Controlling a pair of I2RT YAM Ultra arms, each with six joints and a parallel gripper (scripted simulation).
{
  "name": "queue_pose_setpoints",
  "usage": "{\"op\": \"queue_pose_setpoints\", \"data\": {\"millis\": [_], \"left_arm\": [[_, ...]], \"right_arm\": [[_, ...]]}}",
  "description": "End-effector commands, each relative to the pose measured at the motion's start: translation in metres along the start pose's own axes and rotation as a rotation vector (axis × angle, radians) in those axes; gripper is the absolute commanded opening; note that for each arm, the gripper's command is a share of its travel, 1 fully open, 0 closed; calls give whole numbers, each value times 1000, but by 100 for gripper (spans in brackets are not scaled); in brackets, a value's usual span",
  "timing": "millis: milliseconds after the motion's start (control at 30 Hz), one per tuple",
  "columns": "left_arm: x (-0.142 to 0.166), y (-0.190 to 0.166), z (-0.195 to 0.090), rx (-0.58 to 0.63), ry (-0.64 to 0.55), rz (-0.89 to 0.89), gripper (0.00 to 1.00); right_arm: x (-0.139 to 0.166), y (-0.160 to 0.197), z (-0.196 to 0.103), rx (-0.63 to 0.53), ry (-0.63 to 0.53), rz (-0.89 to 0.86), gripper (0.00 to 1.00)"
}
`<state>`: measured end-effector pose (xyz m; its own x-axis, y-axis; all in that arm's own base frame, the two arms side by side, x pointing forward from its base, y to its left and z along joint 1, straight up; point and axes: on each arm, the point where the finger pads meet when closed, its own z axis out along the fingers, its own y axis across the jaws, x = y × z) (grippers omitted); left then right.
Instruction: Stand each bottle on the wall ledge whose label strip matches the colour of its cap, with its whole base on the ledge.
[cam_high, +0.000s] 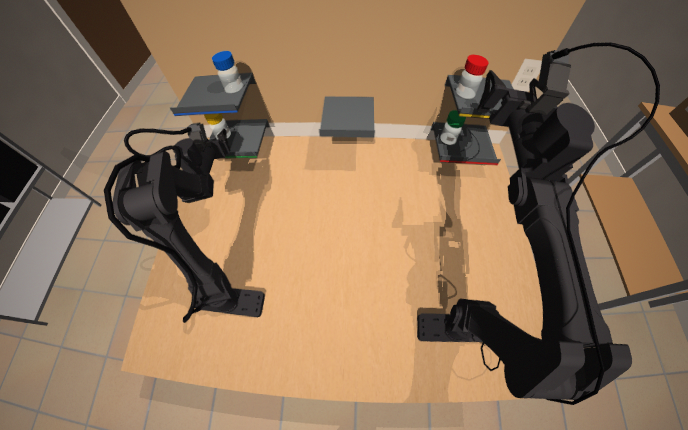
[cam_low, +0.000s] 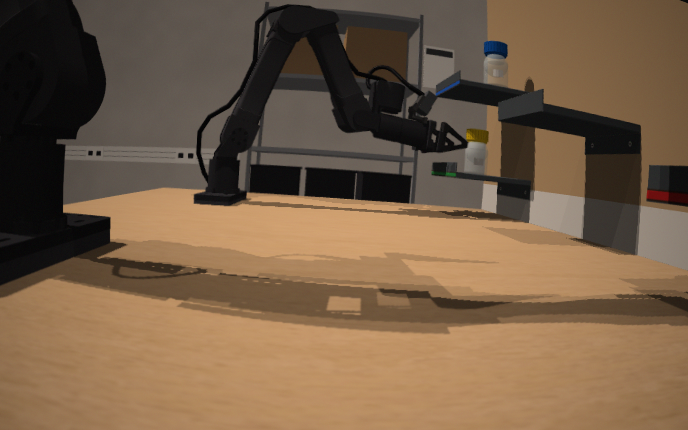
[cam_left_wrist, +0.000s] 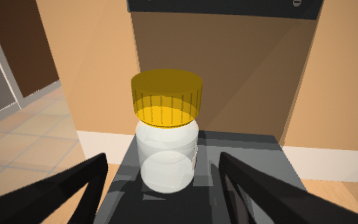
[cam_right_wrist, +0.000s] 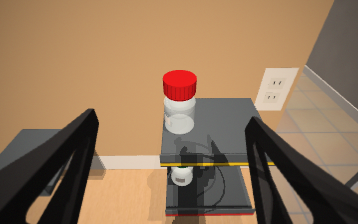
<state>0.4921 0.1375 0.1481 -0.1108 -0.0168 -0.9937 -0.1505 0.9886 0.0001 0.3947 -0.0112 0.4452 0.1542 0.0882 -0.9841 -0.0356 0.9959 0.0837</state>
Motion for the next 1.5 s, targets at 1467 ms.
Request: {"op": "queue_pose_setpoints", "data": {"millis": [1467], "left_arm": [[-16, -1, 42, 2, -29, 4, 64]], "right_arm": [[-8, 2, 3, -1, -9, -5, 100]]}}
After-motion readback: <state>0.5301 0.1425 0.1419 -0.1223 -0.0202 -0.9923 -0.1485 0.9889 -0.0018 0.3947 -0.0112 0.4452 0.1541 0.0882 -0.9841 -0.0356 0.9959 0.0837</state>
